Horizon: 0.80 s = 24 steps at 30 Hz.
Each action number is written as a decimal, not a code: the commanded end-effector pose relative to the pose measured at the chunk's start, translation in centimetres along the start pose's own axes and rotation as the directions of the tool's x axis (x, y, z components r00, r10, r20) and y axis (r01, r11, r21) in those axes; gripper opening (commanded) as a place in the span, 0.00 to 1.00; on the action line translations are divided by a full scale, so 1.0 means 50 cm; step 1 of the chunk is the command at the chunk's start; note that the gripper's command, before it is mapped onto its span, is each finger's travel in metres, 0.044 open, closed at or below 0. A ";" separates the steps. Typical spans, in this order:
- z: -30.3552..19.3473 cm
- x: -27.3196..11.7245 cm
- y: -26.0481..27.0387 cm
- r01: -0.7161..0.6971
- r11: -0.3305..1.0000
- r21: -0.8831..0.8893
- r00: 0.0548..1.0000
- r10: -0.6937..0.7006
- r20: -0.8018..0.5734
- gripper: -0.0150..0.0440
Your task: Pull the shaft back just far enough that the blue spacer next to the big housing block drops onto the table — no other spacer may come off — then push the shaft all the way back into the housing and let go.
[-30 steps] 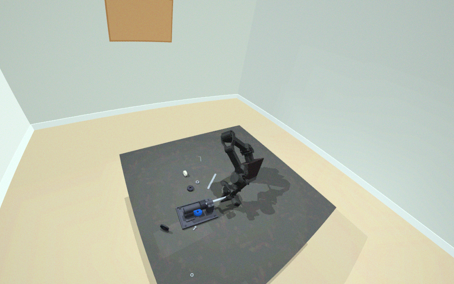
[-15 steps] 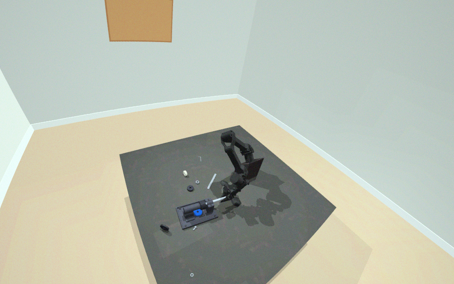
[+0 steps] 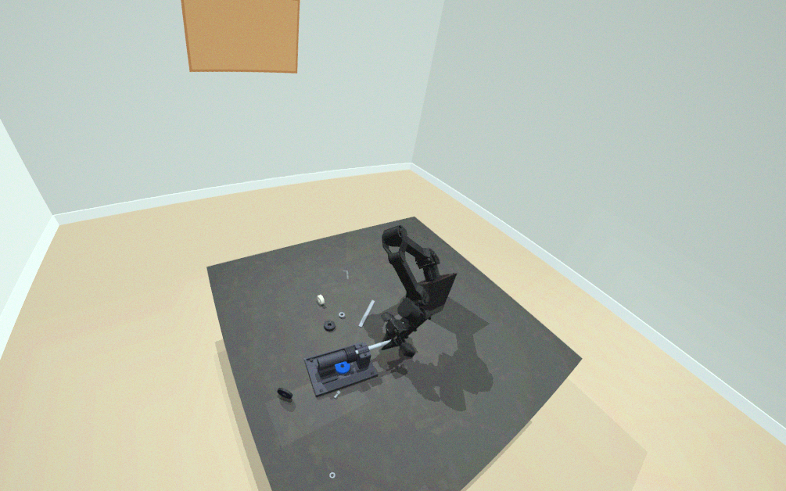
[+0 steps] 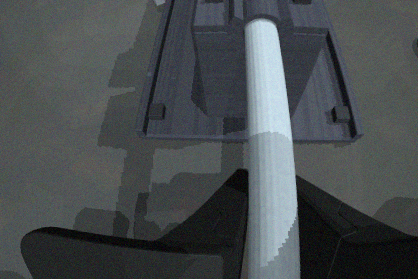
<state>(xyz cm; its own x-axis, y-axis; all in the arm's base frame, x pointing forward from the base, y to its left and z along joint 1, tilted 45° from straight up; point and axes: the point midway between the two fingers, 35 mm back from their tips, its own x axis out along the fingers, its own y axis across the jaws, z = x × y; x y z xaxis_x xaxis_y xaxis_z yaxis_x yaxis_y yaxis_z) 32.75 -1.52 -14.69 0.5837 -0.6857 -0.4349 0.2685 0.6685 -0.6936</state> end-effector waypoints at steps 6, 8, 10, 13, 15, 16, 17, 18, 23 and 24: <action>0.003 0.002 -0.001 0.004 1.000 0.002 1.000 -0.004 0.001 0.25; 0.004 0.003 -0.001 0.004 1.000 0.002 1.000 -0.004 0.001 0.25; 0.004 0.003 -0.001 0.004 1.000 0.002 1.000 -0.004 0.001 0.25; 0.004 0.003 -0.001 0.004 1.000 0.002 1.000 -0.004 0.001 0.25; 0.005 0.004 -0.001 0.004 1.000 0.002 1.000 -0.004 0.001 0.25; 0.005 0.004 -0.001 0.004 1.000 0.002 1.000 -0.004 0.001 0.25; 0.005 0.004 -0.001 0.004 1.000 0.002 1.000 -0.004 0.001 0.25; 0.005 0.004 -0.001 0.004 1.000 0.002 1.000 -0.004 0.001 0.25; 0.006 0.005 -0.001 0.004 1.000 0.002 1.000 -0.004 0.001 0.25; 0.006 0.005 -0.001 0.004 1.000 0.002 1.000 -0.004 0.001 0.25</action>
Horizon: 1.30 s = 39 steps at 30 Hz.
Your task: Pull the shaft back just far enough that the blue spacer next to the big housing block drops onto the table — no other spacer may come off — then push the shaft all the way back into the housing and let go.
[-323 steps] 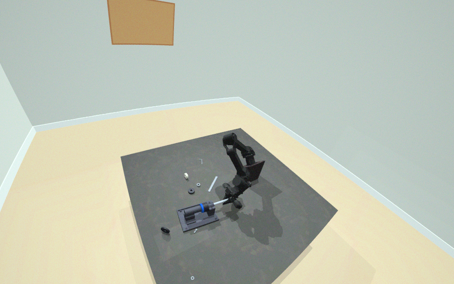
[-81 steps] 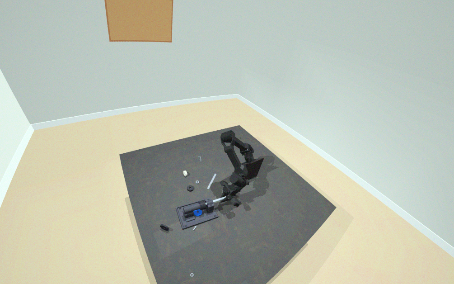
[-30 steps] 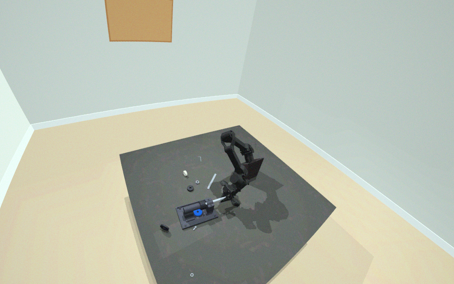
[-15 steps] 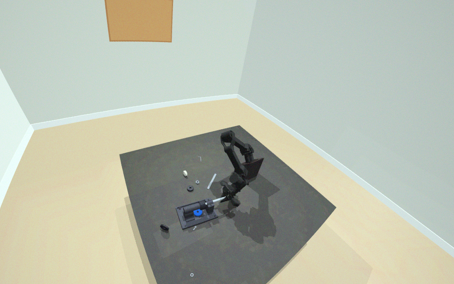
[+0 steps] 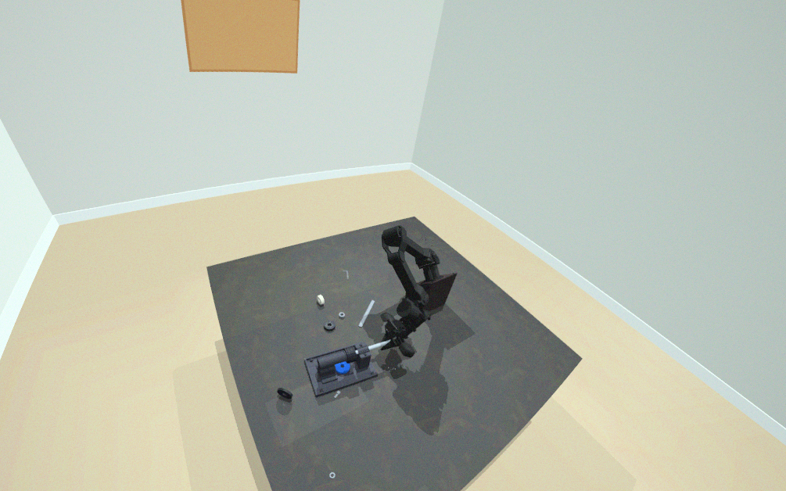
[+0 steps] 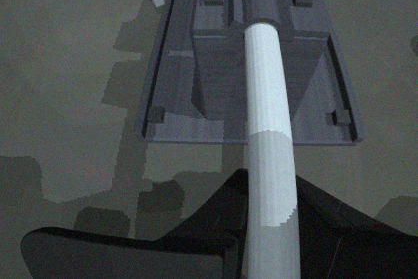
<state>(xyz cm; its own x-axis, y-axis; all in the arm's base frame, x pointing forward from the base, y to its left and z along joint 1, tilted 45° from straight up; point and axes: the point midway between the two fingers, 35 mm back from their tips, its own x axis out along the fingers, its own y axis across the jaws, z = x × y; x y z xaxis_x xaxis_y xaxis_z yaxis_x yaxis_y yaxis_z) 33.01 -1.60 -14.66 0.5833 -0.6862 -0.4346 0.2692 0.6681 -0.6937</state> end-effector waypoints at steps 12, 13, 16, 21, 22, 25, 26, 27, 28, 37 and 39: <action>0.005 0.003 -0.001 0.003 1.000 0.001 1.000 -0.003 0.002 0.25; 0.005 0.003 -0.001 0.003 1.000 0.001 1.000 -0.003 0.002 0.25; 0.005 0.004 -0.001 0.003 1.000 0.001 1.000 -0.003 0.002 0.25; 0.006 0.005 -0.001 0.003 1.000 0.001 1.000 -0.003 0.002 0.25; 0.006 0.005 -0.001 0.003 1.000 0.001 1.000 -0.003 0.002 0.25; 0.007 0.005 -0.001 0.003 1.000 0.001 1.000 -0.003 0.002 0.25; 0.007 0.005 -0.001 0.003 1.000 0.001 1.000 -0.003 0.002 0.25; 0.007 0.006 -0.001 0.003 1.000 0.001 1.000 -0.003 0.002 0.25; 0.007 0.006 -0.001 0.003 1.000 0.001 1.000 -0.003 0.002 0.25; 0.009 0.007 -0.001 0.003 1.000 0.001 1.000 -0.003 0.002 0.25; 0.009 0.008 -0.001 0.003 1.000 0.001 1.000 -0.003 0.002 0.25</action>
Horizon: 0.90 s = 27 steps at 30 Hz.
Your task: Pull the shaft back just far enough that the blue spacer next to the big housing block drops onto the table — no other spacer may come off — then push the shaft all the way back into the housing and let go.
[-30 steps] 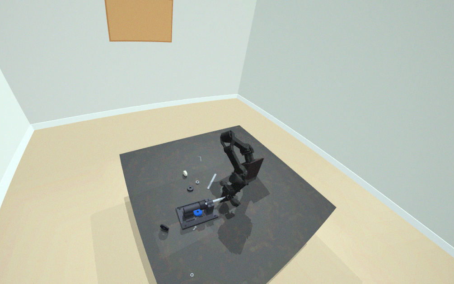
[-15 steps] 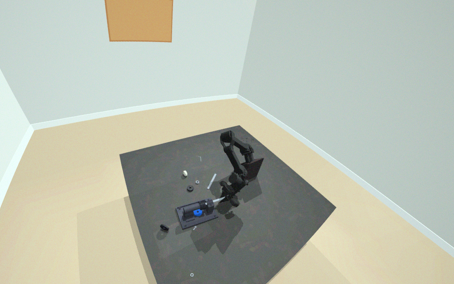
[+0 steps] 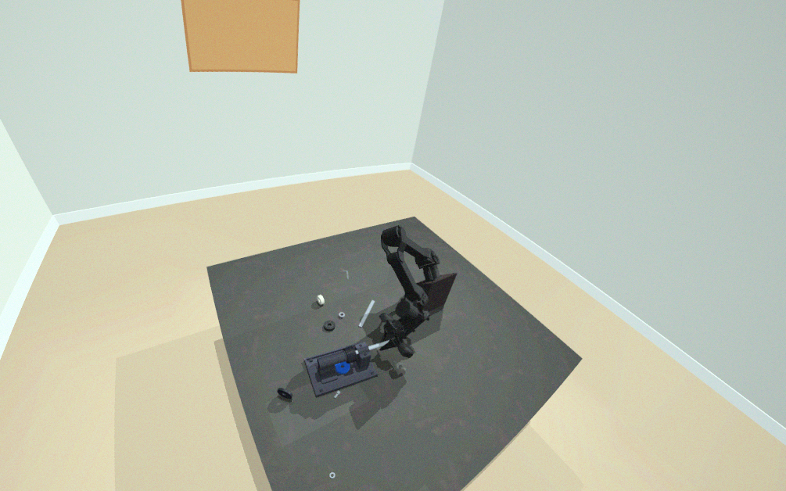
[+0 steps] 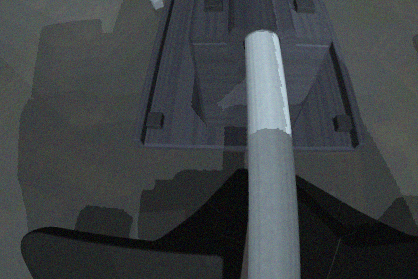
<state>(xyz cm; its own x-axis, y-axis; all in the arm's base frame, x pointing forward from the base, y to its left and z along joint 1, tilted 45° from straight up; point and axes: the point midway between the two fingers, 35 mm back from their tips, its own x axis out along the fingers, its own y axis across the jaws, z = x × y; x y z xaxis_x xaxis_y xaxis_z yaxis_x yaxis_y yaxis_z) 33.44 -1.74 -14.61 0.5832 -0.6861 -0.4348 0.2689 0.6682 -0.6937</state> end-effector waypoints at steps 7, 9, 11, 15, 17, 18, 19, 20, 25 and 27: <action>0.004 0.002 -0.001 0.003 1.000 0.001 1.000 -0.003 0.002 0.25; 0.004 0.003 -0.001 0.003 1.000 0.001 1.000 -0.003 0.002 0.25; 0.004 0.003 -0.001 0.003 1.000 0.001 1.000 -0.004 0.002 0.25; 0.005 0.004 -0.001 0.004 1.000 0.001 1.000 -0.004 0.002 0.25; 0.005 0.004 -0.001 0.004 1.000 0.001 1.000 -0.004 0.002 0.25; 0.006 0.004 -0.001 0.004 1.000 0.001 1.000 -0.004 0.002 0.25; 0.006 0.004 -0.001 0.004 1.000 0.001 1.000 -0.004 0.002 0.25; 0.006 0.004 -0.001 0.004 1.000 0.001 1.000 -0.004 0.002 0.25; 0.007 0.005 -0.001 0.004 1.000 0.001 1.000 -0.004 0.002 0.25; 0.007 0.006 -0.001 0.004 1.000 0.001 1.000 -0.004 0.002 0.25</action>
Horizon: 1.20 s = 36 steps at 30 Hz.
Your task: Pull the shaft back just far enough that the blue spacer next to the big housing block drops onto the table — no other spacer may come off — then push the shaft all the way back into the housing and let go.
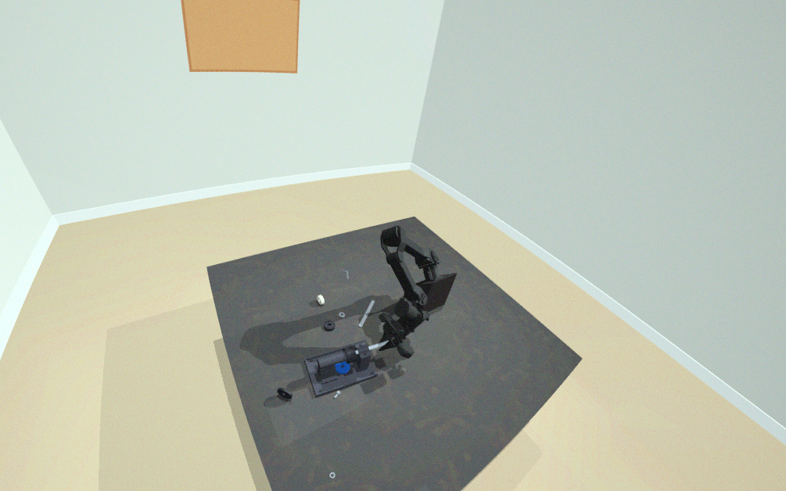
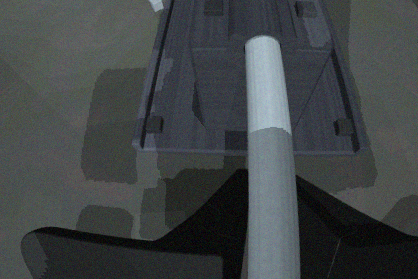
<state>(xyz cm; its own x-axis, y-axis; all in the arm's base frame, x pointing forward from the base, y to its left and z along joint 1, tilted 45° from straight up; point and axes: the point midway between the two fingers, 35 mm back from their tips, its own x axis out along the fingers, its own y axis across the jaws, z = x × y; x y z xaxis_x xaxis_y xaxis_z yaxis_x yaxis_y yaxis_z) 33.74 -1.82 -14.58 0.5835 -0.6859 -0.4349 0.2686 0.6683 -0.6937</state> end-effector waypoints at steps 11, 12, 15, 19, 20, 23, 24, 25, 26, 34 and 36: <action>0.008 0.007 -0.002 0.004 1.000 0.002 1.000 -0.004 0.002 0.25; 0.009 0.007 -0.002 0.004 1.000 0.002 1.000 -0.004 0.002 0.25; 0.010 0.009 -0.002 0.004 1.000 0.002 1.000 -0.004 0.002 0.25; 0.013 0.011 -0.002 0.004 1.000 0.002 1.000 -0.004 0.002 0.25; 0.013 0.012 -0.002 0.004 1.000 0.002 1.000 -0.004 0.002 0.25; 0.015 0.013 -0.002 0.004 1.000 0.002 1.000 -0.004 0.002 0.25; 0.015 0.014 -0.002 0.004 1.000 0.002 1.000 -0.004 0.002 0.25; 0.016 0.014 -0.002 0.004 1.000 0.002 1.000 -0.004 0.002 0.25; 0.017 0.015 -0.002 0.004 1.000 0.002 1.000 -0.004 0.002 0.25; 0.021 0.019 -0.002 0.004 1.000 0.002 1.000 -0.004 0.002 0.25; 0.022 0.021 -0.002 0.004 1.000 0.002 1.000 -0.004 0.002 0.25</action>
<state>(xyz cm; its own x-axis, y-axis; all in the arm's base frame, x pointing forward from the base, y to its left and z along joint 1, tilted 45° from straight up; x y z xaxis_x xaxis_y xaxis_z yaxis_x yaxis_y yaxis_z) 34.94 -2.18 -14.44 0.5846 -0.6844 -0.4357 0.2681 0.6698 -0.6925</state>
